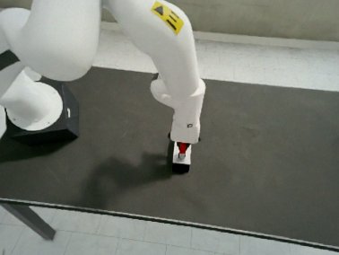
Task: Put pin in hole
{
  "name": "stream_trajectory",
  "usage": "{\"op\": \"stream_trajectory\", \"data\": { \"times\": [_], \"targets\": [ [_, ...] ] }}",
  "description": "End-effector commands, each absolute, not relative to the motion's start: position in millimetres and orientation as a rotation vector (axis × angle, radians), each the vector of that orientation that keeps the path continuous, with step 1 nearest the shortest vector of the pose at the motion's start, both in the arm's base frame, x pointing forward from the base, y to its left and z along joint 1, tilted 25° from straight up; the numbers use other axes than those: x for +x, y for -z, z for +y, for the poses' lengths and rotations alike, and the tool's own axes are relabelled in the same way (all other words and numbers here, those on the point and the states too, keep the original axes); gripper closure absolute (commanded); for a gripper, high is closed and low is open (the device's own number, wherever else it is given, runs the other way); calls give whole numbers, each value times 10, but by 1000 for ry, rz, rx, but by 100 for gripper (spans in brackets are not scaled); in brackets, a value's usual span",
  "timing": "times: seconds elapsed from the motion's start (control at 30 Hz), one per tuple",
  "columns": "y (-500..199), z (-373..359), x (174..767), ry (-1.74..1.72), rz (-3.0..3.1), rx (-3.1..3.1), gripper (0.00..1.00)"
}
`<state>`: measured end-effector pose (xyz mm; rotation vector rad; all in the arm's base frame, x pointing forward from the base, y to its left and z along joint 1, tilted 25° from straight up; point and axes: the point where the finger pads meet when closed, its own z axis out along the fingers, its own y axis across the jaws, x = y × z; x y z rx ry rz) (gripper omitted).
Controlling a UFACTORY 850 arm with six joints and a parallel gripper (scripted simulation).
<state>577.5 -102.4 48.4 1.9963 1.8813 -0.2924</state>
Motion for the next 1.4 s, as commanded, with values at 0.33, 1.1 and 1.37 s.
{"op": "stream_trajectory", "data": {
  "times": [0.33,1.1,1.37],
  "targets": [
    [-490,-1018,5783,290,1881,1996,100],
    [-455,-1034,5797,290,1881,1996,100],
    [-455,-1034,5797,290,1881,1996,100]
  ]
}}
